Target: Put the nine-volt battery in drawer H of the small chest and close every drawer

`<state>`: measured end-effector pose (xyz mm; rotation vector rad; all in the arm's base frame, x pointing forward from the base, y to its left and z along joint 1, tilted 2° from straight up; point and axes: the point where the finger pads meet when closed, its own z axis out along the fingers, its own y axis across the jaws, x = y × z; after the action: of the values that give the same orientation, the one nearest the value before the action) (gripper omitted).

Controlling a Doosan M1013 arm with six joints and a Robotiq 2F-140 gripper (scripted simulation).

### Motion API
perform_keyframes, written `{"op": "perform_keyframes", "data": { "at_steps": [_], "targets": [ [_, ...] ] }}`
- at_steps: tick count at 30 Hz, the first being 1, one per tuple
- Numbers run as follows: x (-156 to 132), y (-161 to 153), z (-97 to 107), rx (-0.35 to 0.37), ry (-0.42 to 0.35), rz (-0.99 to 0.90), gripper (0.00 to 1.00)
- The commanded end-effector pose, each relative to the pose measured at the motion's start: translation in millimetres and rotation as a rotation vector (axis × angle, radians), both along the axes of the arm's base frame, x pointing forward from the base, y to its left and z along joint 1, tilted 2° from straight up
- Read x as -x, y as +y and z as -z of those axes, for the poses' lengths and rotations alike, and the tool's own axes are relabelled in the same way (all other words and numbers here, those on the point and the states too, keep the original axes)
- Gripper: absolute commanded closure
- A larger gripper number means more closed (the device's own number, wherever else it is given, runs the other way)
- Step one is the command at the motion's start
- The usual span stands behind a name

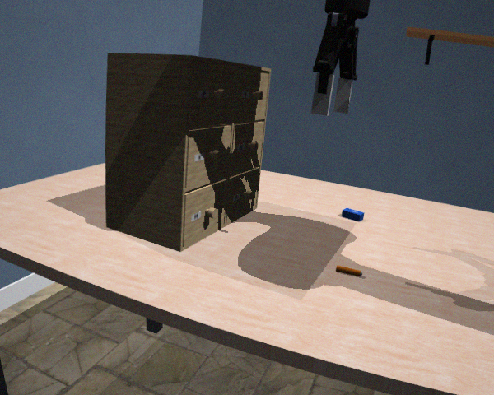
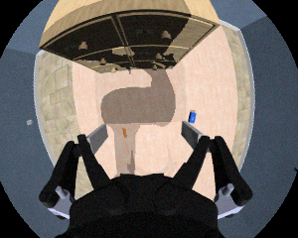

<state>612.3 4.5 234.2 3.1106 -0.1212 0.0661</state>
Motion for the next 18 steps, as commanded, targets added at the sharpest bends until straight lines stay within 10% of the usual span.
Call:
{"op": "perform_keyframes", "data": {
  "at_steps": [1, 18],
  "targets": [
    [-1.5, -0.2, 1.5, 0.000, -0.021, -0.003, 0.00],
    [-15.6, -1.7, 14.9, 0.014, -0.211, -0.007, 0.00]
  ]
}}
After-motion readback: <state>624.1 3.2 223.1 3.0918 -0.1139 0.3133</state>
